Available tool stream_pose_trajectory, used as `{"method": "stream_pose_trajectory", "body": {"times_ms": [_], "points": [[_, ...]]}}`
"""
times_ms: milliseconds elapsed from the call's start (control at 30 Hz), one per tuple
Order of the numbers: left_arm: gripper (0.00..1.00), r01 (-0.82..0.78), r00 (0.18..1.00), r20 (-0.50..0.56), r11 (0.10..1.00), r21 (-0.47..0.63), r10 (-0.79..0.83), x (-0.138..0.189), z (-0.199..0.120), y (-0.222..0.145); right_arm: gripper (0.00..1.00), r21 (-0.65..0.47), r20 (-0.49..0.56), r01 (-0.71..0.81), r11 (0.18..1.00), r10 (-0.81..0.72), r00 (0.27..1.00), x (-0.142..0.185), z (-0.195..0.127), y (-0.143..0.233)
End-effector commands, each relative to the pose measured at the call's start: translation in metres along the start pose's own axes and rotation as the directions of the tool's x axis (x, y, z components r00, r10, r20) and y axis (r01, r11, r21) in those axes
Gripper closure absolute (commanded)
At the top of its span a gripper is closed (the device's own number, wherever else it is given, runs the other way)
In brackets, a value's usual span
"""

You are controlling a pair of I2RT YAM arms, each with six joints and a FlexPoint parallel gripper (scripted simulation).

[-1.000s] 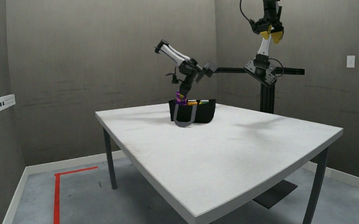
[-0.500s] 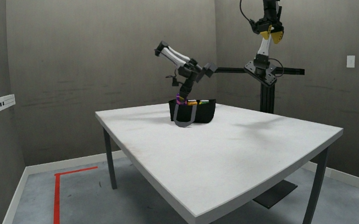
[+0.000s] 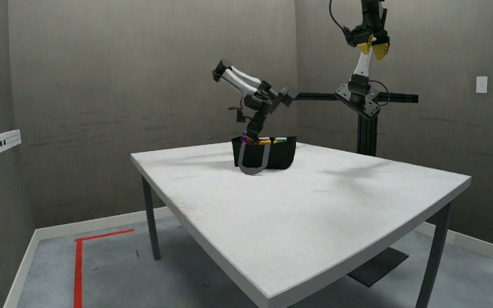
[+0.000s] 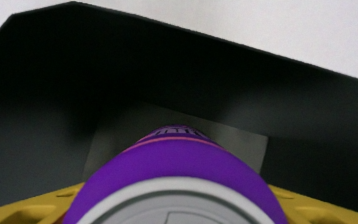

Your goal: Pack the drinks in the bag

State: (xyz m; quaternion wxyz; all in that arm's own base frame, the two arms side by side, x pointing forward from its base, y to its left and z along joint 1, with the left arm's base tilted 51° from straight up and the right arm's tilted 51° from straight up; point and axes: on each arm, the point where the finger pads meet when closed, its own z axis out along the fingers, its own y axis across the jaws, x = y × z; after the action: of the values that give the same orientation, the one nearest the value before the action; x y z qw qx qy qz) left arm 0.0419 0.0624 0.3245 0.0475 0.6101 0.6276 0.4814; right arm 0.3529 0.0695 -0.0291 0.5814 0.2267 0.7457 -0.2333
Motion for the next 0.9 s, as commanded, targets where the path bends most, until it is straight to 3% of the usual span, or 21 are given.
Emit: {"method": "stream_pose_trajectory", "body": {"times_ms": [0,500,867], "points": [[0.14,0.007,1.000,-0.014,1.000,-0.031,-0.007,0.002,-0.012,0.001,0.33,-0.011,0.021,-0.040,0.999,0.040,0.999,-0.005,0.005,0.006],[0.14,0.007,1.000,-0.014,1.000,-0.031,-0.007,0.002,-0.012,0.001,0.33,-0.022,0.028,-0.038,0.999,0.039,0.999,-0.008,-0.002,0.009],[0.14,0.007,1.000,-0.014,1.000,-0.031,-0.007,0.002,-0.012,0.001,0.33,-0.007,0.019,-0.036,0.999,0.036,0.999,0.000,0.014,0.005]]}}
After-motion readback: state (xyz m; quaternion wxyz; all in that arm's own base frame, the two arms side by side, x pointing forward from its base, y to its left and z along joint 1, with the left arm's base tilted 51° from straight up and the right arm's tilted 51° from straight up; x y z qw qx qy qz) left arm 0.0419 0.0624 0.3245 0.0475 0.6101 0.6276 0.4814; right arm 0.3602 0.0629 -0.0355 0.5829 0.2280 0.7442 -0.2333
